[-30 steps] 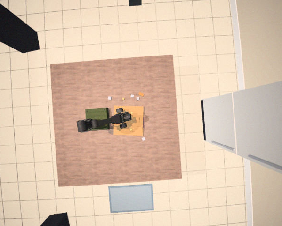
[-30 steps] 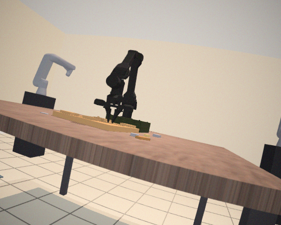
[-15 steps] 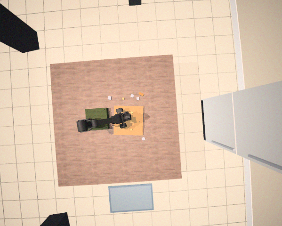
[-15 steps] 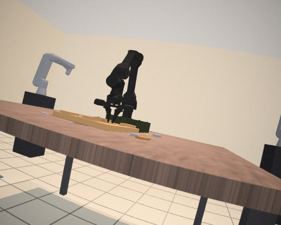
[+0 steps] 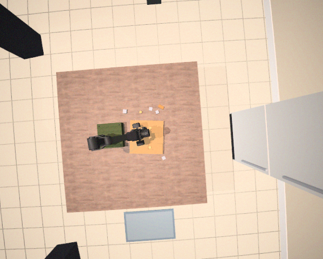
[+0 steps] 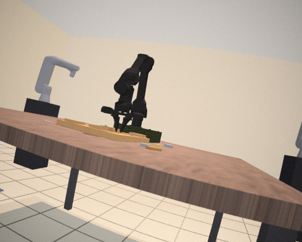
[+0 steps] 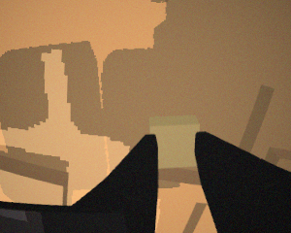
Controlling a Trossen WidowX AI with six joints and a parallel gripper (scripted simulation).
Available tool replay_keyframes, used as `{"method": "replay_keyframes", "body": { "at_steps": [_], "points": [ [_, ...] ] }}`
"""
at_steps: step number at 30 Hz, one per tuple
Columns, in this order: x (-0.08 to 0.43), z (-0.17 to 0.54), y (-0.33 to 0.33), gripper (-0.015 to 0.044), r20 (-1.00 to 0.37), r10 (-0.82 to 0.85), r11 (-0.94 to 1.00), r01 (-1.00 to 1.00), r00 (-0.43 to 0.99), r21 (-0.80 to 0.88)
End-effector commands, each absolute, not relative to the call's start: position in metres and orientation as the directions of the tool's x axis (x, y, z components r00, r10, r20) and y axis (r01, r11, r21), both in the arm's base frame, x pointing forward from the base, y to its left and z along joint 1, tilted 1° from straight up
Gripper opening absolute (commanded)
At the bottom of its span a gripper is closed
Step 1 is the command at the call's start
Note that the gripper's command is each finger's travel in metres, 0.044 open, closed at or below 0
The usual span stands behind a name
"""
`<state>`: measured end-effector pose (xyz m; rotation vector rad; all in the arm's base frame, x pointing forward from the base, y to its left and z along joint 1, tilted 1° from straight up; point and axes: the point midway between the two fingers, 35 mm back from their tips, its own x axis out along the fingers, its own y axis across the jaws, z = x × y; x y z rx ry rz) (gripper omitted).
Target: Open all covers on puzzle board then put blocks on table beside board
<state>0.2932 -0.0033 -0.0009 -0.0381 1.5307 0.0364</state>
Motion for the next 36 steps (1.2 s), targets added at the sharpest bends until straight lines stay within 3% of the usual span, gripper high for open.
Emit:
{"method": "replay_keyframes", "body": {
  "at_steps": [1, 10, 13, 22, 36],
  "points": [
    [0.293, -0.001, -0.004, 0.008, -0.999, -0.006, 0.999, -0.047, 0.038, -0.008],
    [0.293, -0.001, -0.004, 0.008, -0.999, -0.006, 0.999, -0.047, 0.038, -0.008],
    [0.294, 0.008, -0.003, 0.0144, -0.999, -0.002, 0.999, -0.048, 0.037, -0.004],
    [0.291, 0.06, -0.004, 0.0144, -1.0, -0.012, 0.999, -0.051, 0.023, -0.013],
    [0.291, 0.037, -0.005, 0.0144, -1.0, -0.012, 0.999, -0.051, 0.023, -0.013]
  ]
}}
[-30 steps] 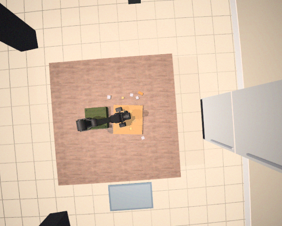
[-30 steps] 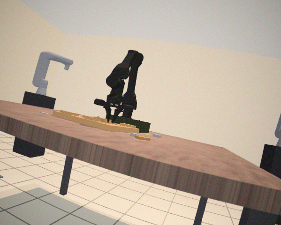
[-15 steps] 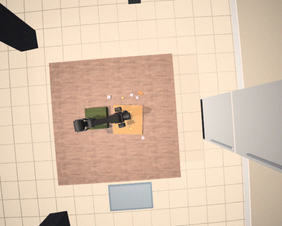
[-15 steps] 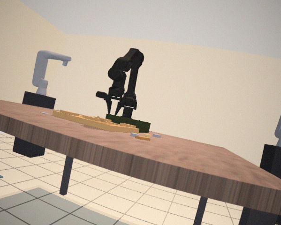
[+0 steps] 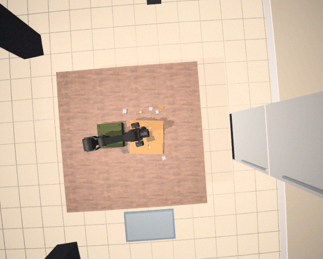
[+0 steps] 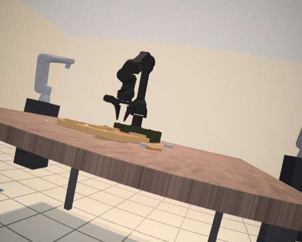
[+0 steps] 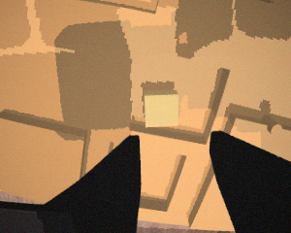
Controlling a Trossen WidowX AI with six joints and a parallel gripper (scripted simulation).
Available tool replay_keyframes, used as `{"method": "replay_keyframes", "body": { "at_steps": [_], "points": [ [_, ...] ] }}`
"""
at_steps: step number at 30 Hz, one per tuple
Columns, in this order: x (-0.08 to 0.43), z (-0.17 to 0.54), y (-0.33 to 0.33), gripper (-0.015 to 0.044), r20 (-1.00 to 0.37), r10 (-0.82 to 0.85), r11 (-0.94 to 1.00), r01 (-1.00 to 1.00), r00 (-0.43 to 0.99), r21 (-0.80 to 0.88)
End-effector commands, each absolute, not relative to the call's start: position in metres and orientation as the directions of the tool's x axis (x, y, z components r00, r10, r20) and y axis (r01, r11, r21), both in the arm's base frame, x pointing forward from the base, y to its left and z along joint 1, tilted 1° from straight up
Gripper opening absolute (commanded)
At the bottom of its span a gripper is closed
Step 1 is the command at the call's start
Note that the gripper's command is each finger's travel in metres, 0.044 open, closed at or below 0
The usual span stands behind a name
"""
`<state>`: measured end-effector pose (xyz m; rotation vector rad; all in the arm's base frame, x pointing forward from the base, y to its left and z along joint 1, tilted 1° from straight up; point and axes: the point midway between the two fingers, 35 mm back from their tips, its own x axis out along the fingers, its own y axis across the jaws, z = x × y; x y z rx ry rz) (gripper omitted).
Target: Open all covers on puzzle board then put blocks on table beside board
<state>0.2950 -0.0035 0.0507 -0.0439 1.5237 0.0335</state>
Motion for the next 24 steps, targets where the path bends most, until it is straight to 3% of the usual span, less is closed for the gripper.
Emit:
{"method": "replay_keyframes", "body": {
  "at_steps": [1, 24],
  "points": [
    [0.291, 0.034, -0.005, 0.0144, -1.0, -0.012, 0.999, -0.051, 0.023, -0.013],
    [0.291, 0.024, -0.006, 0.0144, -1.0, -0.012, 0.999, -0.051, 0.023, -0.013]
  ]
}}
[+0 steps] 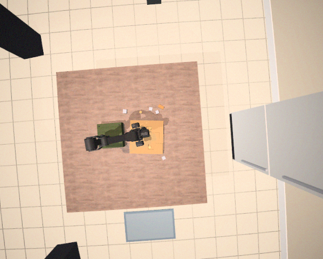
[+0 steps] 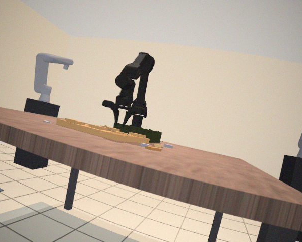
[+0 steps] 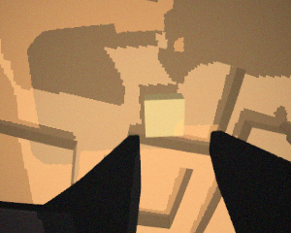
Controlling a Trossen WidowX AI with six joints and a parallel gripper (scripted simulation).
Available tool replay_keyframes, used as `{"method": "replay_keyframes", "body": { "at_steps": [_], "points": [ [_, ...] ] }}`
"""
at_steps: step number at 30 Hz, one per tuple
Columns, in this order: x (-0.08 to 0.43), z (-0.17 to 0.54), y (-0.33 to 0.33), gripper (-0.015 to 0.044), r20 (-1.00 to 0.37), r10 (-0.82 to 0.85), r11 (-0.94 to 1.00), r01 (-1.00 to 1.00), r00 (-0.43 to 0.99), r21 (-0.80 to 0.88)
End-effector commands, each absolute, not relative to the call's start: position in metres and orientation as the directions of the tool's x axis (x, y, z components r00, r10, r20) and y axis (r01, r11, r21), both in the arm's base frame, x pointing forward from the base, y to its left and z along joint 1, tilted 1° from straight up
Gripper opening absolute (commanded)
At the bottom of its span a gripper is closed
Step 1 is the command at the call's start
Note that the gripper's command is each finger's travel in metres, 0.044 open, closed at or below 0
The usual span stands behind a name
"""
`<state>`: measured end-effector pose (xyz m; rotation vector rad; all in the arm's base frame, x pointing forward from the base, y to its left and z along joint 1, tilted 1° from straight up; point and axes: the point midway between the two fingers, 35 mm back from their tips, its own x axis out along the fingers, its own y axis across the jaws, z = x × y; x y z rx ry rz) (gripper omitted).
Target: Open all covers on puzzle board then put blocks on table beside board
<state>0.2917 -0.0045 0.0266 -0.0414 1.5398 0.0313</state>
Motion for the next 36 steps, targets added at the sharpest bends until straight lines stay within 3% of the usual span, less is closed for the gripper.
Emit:
{"method": "replay_keyframes", "body": {
  "at_steps": [1, 36],
  "points": [
    [0.291, 0.024, -0.006, 0.0144, -1.0, -0.012, 0.999, -0.051, 0.023, -0.013],
    [0.291, 0.011, -0.006, 0.0144, -1.0, -0.012, 0.999, -0.051, 0.023, -0.013]
  ]
}}
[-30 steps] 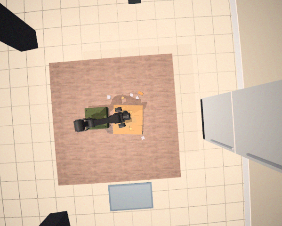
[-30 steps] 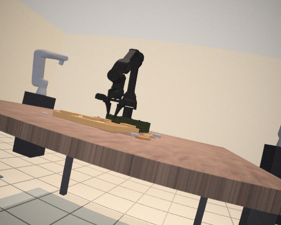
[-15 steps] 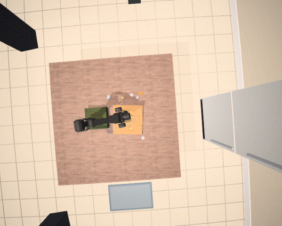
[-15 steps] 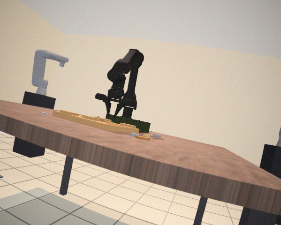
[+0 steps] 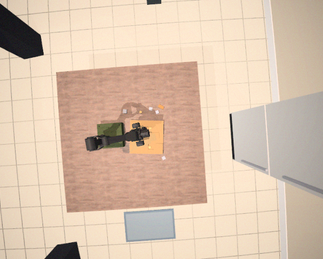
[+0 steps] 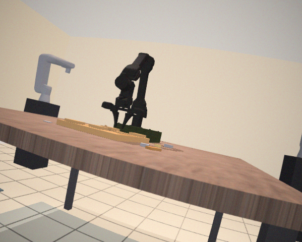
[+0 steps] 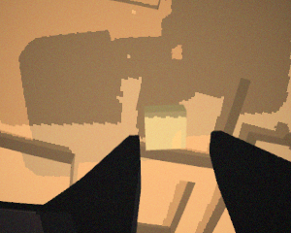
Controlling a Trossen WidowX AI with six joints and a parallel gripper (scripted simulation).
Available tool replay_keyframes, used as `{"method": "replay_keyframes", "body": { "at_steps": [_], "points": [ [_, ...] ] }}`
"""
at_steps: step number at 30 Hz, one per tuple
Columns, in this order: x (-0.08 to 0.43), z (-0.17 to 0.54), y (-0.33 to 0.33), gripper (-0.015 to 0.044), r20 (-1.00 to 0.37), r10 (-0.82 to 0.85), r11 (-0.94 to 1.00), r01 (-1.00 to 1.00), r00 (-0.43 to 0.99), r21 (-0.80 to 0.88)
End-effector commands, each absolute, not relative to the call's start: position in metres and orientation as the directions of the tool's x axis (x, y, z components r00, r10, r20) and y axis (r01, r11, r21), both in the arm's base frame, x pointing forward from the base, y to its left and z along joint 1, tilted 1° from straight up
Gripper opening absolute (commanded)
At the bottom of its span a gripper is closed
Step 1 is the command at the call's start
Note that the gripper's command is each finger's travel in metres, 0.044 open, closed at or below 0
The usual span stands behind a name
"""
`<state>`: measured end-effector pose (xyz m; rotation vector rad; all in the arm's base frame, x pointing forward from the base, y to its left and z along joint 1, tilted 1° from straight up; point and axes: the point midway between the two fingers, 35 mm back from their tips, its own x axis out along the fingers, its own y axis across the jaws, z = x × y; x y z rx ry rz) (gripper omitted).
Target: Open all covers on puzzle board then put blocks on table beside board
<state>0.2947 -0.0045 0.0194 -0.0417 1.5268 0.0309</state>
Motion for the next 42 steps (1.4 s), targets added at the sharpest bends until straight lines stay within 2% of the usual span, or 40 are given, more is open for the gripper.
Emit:
{"method": "replay_keyframes", "body": {
  "at_steps": [1, 42],
  "points": [
    [0.291, 0.01, -0.006, 0.0144, -1.0, -0.012, 0.999, -0.051, 0.023, -0.013],
    [0.291, -0.009, -0.006, 0.0144, -1.0, -0.012, 0.999, -0.051, 0.023, -0.013]
  ]
}}
